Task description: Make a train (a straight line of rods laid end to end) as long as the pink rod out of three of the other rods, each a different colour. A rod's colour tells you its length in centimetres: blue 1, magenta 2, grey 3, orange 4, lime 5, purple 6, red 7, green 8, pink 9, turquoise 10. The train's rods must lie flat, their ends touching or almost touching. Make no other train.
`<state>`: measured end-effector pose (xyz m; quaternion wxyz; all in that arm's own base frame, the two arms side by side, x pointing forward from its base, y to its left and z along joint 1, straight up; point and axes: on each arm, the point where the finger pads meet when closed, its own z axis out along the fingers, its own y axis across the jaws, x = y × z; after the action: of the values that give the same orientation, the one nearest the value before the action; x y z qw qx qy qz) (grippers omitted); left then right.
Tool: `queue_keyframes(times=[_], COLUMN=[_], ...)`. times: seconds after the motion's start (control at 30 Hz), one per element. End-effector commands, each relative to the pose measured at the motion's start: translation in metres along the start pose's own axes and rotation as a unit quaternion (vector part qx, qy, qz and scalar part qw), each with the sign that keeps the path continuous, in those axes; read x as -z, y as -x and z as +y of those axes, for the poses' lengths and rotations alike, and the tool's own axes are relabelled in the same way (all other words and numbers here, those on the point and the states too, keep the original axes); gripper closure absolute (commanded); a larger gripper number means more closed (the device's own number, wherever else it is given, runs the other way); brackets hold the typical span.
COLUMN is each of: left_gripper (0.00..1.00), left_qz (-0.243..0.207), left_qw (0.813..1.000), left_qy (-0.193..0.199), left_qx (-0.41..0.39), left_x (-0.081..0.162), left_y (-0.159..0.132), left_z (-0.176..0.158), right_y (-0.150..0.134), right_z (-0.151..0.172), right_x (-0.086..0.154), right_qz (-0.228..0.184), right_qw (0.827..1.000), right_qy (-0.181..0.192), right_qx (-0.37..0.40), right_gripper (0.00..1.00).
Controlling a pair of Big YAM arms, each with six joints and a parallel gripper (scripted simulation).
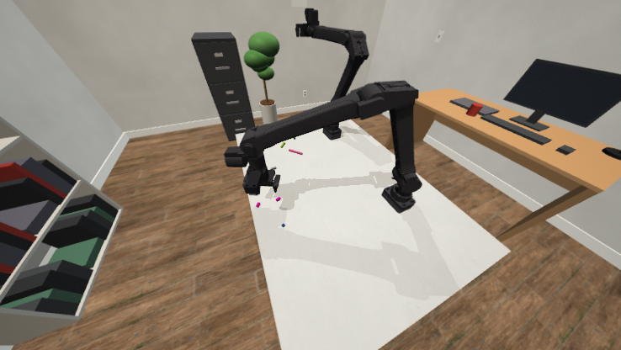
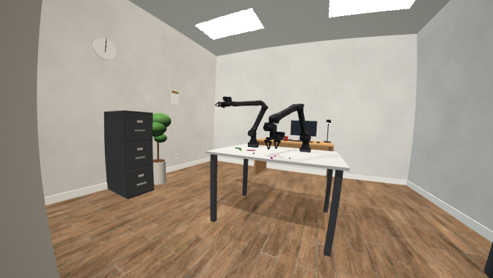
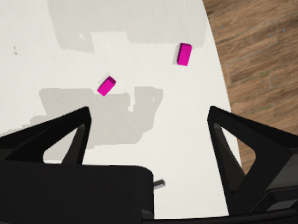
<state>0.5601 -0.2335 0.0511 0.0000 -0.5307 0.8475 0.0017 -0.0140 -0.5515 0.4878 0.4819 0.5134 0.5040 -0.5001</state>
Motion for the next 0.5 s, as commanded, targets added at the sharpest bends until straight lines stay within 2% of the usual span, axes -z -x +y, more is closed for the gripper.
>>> queue_keyframes(times=[0.0,0.13,0.17,0.23,0.47], left_gripper=[0.0,0.0,0.0,0.0,0.0], left_qz=[-0.001,-0.002,-0.003,-0.002,-0.005], left_qw=[0.996,0.994,0.99,0.985,0.963], left_qy=[-0.024,-0.021,-0.023,-0.015,-0.021], left_qx=[-0.082,-0.109,-0.14,-0.172,-0.267], left_x=[0.02,0.019,0.015,0.013,0.019], left_y=[0.003,0.004,0.01,0.012,0.012], left_z=[-0.007,-0.004,-0.011,-0.002,-0.002], right_y=[0.012,0.012,0.012,0.012,0.012], right_z=[-0.004,-0.004,-0.004,-0.004,-0.004], right_x=[0.007,0.007,0.007,0.007,0.007], right_qz=[-0.018,-0.018,-0.018,-0.018,-0.018], right_qw=[1.0,1.0,1.0,1.0,1.0], right_qy=[-0.002,-0.002,-0.002,-0.002,-0.002], right_qx=[-0.005,-0.005,-0.005,-0.005,-0.005], right_gripper=[0.0,0.0,0.0,0.0,0.0])
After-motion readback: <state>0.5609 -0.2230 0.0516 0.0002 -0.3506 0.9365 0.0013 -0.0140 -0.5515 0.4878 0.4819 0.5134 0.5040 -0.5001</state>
